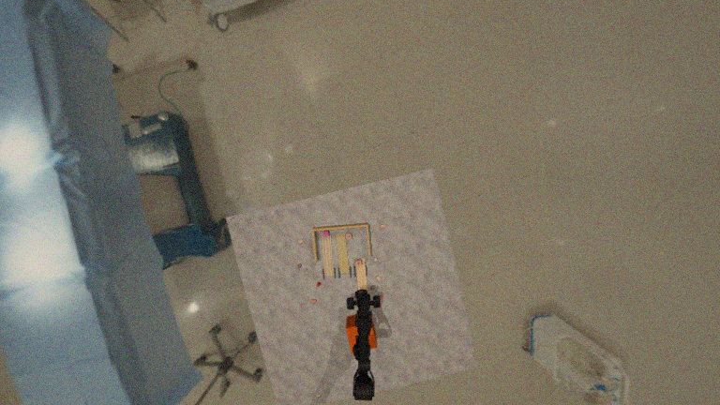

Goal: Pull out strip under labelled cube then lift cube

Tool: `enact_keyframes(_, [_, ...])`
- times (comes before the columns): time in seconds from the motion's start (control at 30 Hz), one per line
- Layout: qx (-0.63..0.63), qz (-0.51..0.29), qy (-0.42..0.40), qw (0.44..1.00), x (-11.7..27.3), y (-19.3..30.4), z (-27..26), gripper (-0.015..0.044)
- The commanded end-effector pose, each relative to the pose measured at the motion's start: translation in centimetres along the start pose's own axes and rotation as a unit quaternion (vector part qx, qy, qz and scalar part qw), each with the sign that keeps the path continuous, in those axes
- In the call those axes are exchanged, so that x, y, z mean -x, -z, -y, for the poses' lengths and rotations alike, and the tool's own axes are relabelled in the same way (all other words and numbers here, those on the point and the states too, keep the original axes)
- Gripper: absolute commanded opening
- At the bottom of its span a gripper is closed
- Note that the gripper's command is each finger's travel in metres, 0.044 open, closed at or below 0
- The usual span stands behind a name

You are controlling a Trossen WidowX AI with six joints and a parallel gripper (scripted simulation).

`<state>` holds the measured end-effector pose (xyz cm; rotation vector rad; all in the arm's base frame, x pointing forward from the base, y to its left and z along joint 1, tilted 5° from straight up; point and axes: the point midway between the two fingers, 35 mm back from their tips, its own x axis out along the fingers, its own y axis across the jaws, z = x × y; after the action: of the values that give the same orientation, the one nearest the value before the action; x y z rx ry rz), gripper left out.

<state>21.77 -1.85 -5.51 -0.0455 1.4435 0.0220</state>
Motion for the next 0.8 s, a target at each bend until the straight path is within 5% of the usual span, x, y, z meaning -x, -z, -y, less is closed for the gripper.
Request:
enact_keyframes(0.0, [0.001, -0.016, -0.001, 1.000, -0.29, 1.72, -0.11, 0.0000])
enact_keyframes(0.77, [0.001, -0.016, -0.001, 1.000, -0.28, 1.92, -0.10, 0.0000])
